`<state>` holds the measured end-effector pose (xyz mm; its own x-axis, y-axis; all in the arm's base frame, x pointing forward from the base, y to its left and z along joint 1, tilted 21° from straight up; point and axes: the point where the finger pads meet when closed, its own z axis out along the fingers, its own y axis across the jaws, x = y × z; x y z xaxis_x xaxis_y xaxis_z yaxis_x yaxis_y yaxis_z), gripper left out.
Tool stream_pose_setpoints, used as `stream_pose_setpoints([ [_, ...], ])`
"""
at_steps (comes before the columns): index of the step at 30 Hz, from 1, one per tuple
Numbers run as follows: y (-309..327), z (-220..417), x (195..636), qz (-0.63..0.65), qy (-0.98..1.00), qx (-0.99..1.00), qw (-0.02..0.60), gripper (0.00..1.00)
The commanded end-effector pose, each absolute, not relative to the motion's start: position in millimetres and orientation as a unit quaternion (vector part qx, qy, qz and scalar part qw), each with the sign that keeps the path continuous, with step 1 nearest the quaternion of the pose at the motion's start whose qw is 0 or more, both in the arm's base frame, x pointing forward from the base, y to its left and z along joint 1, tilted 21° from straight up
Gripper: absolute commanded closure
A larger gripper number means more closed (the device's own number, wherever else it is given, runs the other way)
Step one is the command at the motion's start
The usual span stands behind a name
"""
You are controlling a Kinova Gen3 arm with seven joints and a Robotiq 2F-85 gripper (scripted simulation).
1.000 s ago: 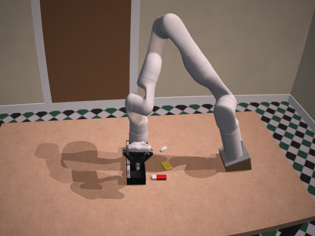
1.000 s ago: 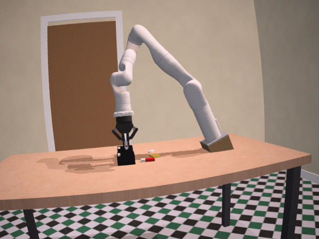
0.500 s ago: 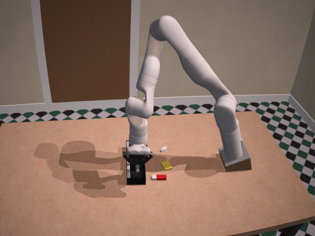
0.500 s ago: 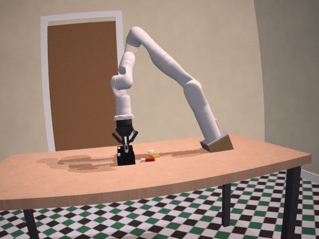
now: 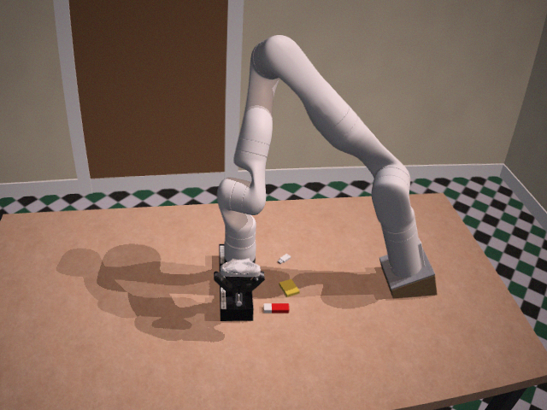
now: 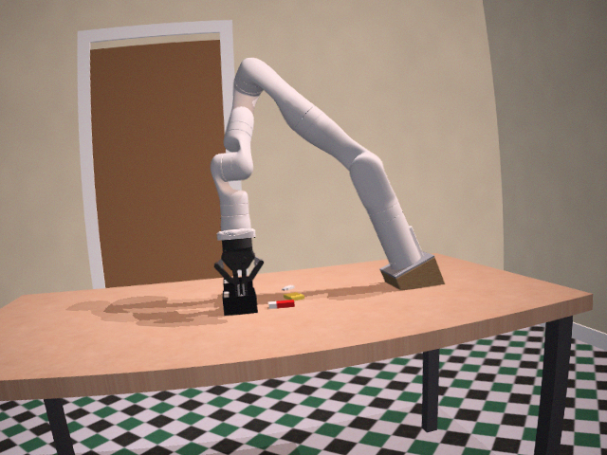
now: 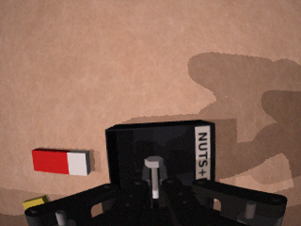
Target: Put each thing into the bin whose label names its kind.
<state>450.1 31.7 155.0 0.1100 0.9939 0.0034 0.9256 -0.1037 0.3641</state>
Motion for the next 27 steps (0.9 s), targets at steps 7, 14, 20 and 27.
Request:
stream_pose_setpoints([
  [7, 37.6, 143.8, 452.1, 0.127, 0.657, 0.731, 0.132, 1.0],
  [14, 35.8, 144.5, 452.5, 0.127, 0.66, 0.729, 0.133, 1.0],
  [20, 35.1, 145.2, 452.1, 0.125, 0.658, 0.731, 0.134, 0.7],
  [27, 35.1, 145.2, 452.1, 0.125, 0.658, 0.731, 0.134, 0.7],
])
